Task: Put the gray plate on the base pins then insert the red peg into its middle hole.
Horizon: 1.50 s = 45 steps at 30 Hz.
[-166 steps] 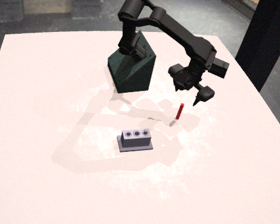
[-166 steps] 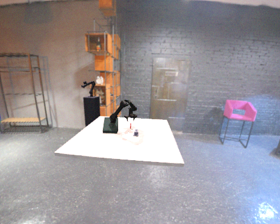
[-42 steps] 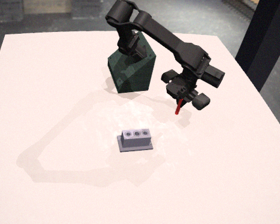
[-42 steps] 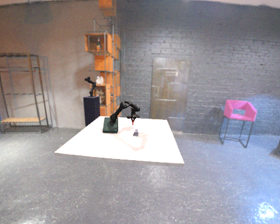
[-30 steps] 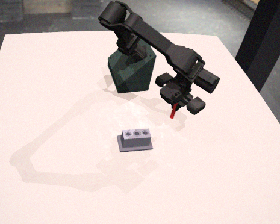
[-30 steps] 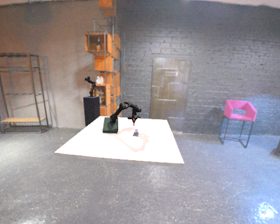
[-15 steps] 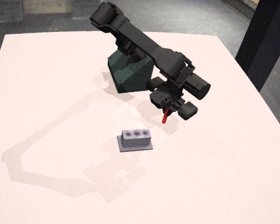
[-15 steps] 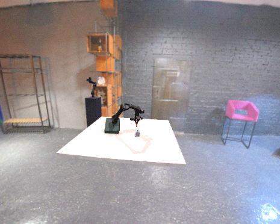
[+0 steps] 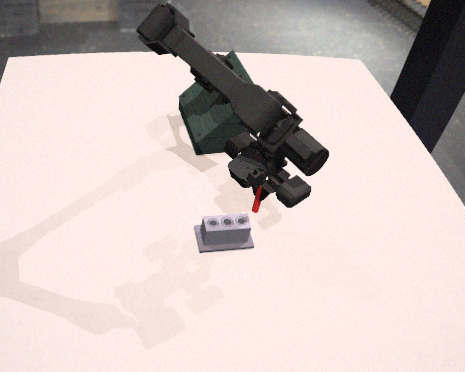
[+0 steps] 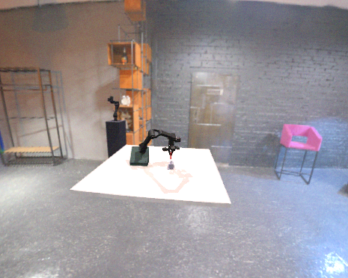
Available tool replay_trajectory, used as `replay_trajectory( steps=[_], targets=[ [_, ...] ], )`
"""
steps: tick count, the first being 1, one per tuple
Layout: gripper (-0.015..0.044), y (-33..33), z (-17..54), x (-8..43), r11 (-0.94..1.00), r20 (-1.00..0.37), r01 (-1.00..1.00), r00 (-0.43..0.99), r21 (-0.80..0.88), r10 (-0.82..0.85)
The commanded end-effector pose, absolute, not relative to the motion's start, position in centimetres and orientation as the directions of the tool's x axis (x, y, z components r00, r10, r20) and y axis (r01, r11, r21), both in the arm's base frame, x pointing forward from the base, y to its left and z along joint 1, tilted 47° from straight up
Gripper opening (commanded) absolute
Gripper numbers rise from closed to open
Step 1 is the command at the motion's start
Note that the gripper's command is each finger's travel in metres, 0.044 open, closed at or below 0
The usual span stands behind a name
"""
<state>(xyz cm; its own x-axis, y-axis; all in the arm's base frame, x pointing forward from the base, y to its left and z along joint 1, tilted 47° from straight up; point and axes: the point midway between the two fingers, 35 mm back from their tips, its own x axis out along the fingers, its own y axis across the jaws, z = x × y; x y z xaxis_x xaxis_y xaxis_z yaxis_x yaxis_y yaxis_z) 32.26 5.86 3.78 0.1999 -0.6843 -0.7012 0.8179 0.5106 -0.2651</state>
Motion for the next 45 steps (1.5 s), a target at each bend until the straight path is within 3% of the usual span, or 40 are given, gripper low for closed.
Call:
replay_trajectory(
  steps=[1,45],
  targets=[
    [0.0000,5.2,4.9,32.8,0.510,-0.698,0.821,0.210,-0.254,-0.685],
    [0.0000,2.1,8.2,33.8,0.503,-0.679,0.822,0.211,-0.266,-0.703]
  ],
)
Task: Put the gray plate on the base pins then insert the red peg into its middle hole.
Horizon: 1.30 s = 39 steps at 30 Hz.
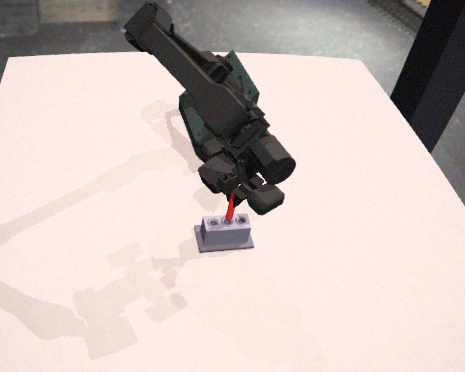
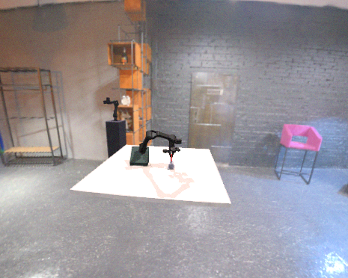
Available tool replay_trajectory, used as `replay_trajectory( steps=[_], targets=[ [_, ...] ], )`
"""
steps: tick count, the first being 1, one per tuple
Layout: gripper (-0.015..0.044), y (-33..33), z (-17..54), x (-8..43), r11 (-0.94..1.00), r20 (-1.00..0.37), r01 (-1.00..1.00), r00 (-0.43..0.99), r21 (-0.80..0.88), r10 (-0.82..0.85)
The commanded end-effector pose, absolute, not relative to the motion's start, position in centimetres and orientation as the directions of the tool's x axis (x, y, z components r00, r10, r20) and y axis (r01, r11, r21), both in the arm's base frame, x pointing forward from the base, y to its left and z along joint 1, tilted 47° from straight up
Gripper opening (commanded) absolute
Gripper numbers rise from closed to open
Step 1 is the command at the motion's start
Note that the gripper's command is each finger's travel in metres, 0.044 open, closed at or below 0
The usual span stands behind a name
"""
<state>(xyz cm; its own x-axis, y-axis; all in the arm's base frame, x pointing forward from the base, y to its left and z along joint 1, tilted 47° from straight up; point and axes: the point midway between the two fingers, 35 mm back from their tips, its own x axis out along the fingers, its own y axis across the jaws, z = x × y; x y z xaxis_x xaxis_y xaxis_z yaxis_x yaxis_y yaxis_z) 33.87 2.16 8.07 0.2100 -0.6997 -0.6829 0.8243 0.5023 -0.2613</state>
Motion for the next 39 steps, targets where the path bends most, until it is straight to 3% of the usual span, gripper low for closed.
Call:
replay_trajectory(
  steps=[1,39],
  targets=[
    [0.0000,2.06,8.19,33.79,0.503,-0.679,0.822,0.211,-0.266,-0.703],
    [0.0000,1.95,8.29,33.77,0.502,-0.683,0.824,0.210,-0.261,-0.700]
  ],
)
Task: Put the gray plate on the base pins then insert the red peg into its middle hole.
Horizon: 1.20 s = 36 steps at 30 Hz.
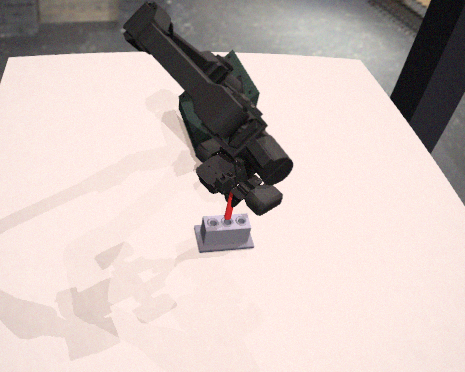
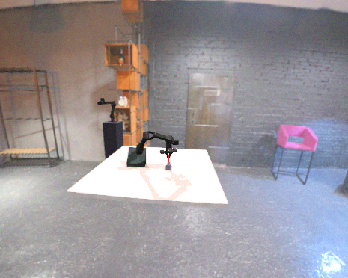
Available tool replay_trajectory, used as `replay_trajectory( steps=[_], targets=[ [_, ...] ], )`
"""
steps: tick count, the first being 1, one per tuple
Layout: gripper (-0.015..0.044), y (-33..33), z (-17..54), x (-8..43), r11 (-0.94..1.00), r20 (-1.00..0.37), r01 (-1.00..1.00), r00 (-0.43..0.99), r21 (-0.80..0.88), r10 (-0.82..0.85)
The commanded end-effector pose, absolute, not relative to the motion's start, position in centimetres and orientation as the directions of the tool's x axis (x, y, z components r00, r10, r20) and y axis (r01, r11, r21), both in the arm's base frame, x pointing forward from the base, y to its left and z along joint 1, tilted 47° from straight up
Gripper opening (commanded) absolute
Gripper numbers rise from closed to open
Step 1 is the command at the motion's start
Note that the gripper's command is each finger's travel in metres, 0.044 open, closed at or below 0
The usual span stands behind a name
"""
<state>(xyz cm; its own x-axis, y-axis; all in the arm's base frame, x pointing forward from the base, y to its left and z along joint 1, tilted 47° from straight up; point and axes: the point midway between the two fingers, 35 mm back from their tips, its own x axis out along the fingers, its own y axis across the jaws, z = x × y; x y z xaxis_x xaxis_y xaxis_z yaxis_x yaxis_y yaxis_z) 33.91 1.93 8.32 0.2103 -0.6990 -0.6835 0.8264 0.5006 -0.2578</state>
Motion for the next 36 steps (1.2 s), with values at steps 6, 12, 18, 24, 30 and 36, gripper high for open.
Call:
replay_trajectory(
  steps=[6,12,18,24,30,36],
  targets=[
    [0.0000,2.0,8.2,33.8,0.502,-0.683,0.824,0.210,-0.261,-0.700],
    [0.0000,1.8,8.1,33.9,0.503,-0.682,0.824,0.211,-0.261,-0.700],
    [0.0000,1.2,7.6,34.1,0.503,-0.680,0.823,0.211,-0.264,-0.702],
    [0.0000,0.7,7.2,34.2,0.503,-0.678,0.822,0.211,-0.266,-0.704],
    [0.0000,0.8,7.3,34.3,0.504,-0.682,0.823,0.213,-0.261,-0.700],
    [0.0000,0.9,7.3,34.3,0.505,-0.683,0.823,0.213,-0.259,-0.698]
  ],
)
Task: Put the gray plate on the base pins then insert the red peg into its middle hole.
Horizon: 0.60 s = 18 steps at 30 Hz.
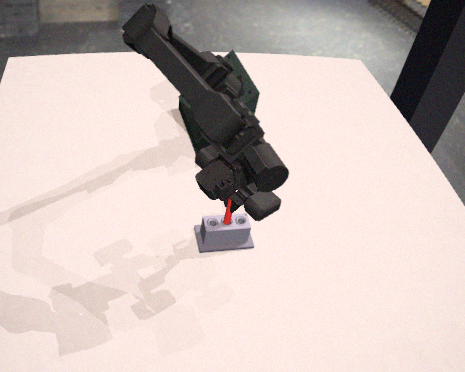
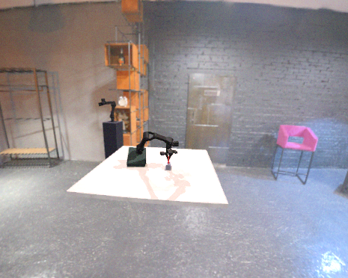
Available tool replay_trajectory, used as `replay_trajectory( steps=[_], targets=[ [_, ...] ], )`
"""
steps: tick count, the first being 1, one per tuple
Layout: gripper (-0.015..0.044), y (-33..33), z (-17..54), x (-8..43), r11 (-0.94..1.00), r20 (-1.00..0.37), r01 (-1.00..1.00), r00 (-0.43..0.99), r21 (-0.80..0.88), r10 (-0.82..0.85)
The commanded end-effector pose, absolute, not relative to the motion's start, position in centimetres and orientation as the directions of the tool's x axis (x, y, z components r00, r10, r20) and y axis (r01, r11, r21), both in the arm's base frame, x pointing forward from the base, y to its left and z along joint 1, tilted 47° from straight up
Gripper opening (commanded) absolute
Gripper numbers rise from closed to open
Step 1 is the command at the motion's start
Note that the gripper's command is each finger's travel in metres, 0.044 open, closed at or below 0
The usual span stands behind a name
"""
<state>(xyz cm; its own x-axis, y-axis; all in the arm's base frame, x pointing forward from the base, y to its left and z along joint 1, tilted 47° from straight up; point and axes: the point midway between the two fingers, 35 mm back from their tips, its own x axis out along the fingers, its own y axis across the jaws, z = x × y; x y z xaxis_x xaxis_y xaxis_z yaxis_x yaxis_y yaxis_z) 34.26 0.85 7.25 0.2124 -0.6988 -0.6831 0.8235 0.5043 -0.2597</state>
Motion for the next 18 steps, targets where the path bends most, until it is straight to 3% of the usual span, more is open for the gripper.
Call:
replay_trajectory(
  steps=[1,18],
  targets=[
    [0.0000,0.91,7.30,34.27,0.505,-0.683,0.823,0.213,-0.259,-0.698],
    [0.0000,0.71,7.15,34.28,0.503,-0.683,0.825,0.212,-0.258,-0.699]
  ],
)
